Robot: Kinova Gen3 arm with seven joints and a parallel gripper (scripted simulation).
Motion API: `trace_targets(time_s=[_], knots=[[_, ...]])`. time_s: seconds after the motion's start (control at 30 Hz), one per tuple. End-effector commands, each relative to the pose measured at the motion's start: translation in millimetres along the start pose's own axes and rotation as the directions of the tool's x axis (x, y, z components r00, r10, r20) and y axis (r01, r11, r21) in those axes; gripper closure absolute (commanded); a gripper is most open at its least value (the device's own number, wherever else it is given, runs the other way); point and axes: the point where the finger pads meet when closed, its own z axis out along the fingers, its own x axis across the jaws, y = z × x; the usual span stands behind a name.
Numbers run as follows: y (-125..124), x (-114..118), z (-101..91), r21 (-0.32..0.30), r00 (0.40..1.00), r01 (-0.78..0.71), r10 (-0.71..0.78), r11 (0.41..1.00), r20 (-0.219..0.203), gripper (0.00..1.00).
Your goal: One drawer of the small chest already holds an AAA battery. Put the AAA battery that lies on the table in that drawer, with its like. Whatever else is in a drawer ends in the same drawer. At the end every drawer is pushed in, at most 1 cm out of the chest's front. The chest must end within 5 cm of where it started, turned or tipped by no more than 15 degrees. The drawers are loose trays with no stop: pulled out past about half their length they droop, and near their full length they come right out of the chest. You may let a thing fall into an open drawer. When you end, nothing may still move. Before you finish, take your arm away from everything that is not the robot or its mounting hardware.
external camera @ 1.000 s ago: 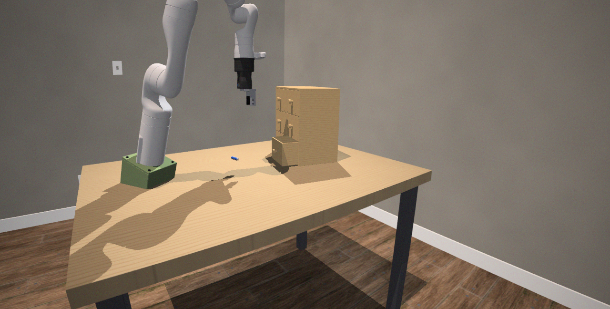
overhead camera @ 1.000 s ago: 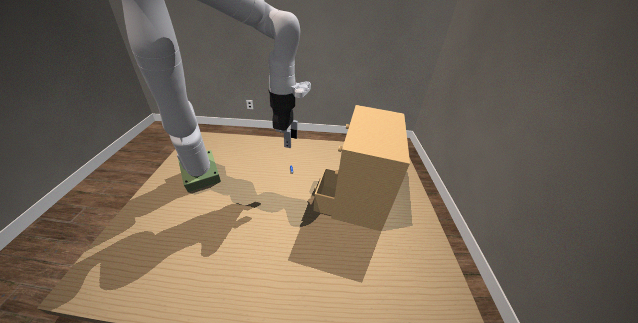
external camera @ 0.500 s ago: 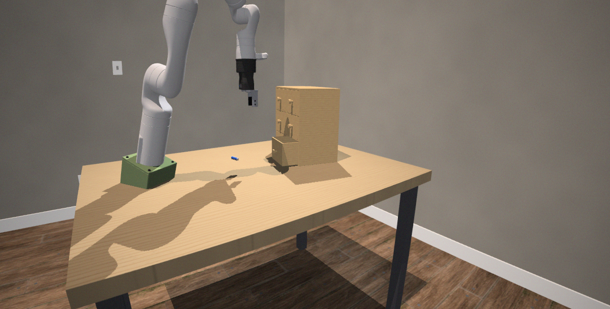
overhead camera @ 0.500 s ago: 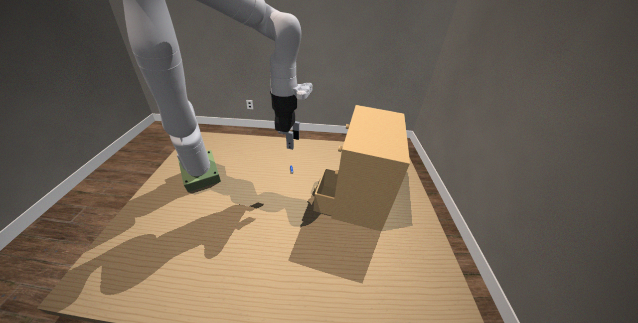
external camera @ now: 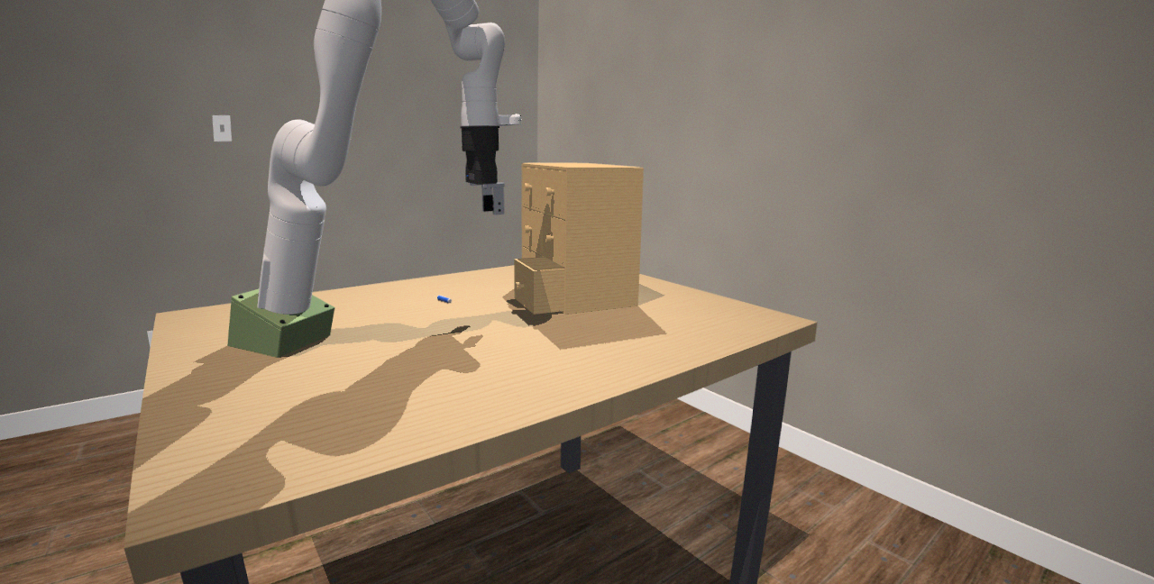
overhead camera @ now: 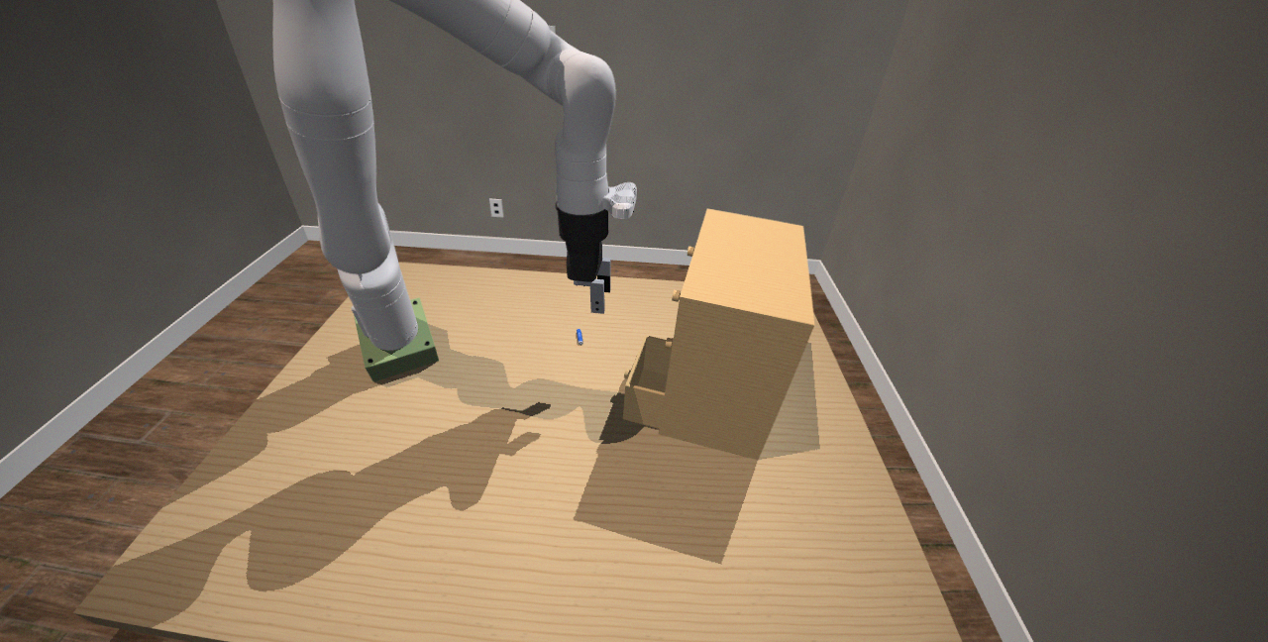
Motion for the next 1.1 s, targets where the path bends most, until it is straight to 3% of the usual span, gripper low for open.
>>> trace_targets(time_s=[0.0, 0.6, 1.07], knots=[[-6.3, 4.6, 13.4, -0.013, 1.0, 0.014, -0.015, 1.0, -0.009, 0.0], [-50.0, 12.0, 59.7, 0.0, 0.985, 0.172, -0.172, 0.985, 0.002, 0.0], [-58.6, 13.5, 68.9, 0.002, 0.979, 0.202, -0.202, 0.979, 0.004, 0.0]])
